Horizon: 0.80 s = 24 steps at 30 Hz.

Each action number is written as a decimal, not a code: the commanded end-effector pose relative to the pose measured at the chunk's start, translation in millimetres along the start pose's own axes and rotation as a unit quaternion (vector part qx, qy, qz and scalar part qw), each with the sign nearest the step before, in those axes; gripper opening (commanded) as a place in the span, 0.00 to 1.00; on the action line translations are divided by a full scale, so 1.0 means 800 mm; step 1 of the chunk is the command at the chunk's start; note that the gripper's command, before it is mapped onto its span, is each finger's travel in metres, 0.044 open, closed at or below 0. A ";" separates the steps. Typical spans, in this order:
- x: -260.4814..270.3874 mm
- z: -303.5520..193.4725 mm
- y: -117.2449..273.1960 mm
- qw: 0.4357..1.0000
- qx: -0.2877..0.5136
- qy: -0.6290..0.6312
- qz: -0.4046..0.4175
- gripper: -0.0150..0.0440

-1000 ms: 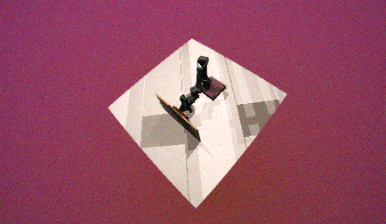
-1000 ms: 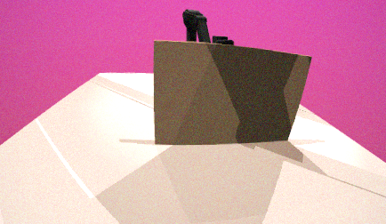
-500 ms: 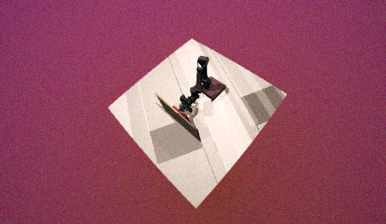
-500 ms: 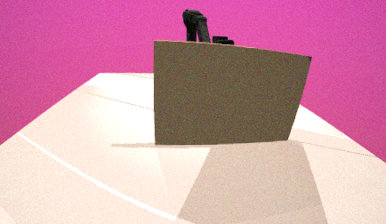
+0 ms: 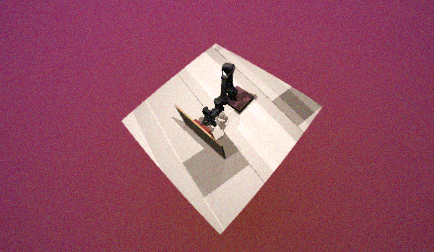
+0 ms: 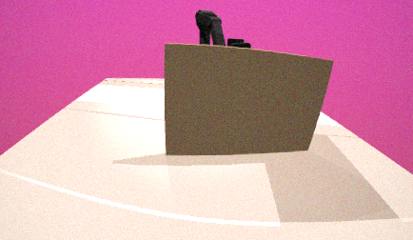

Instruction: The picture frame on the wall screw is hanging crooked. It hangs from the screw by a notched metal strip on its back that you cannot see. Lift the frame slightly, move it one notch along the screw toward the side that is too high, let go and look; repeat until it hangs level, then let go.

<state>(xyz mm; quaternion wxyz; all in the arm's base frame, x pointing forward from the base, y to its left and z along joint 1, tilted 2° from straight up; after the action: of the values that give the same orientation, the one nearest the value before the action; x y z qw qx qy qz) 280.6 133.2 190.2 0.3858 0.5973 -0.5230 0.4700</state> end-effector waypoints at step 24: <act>0.003 -0.008 -0.001 1.000 0.000 -0.003 0.004 0.25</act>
<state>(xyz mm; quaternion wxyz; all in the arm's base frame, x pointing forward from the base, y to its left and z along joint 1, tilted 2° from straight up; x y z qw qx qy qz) 279.6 138.1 190.8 0.3859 0.5980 -0.5222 0.4699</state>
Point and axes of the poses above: the point midway between the two fingers, 35 mm back from their tips, its own y axis back along the fingers, its own x axis across the jaws, z = x × y, the point moved 8 cm from there along y, back along the fingers, and after that the axes turned 5 degrees about -y, right-handed, at the moved point
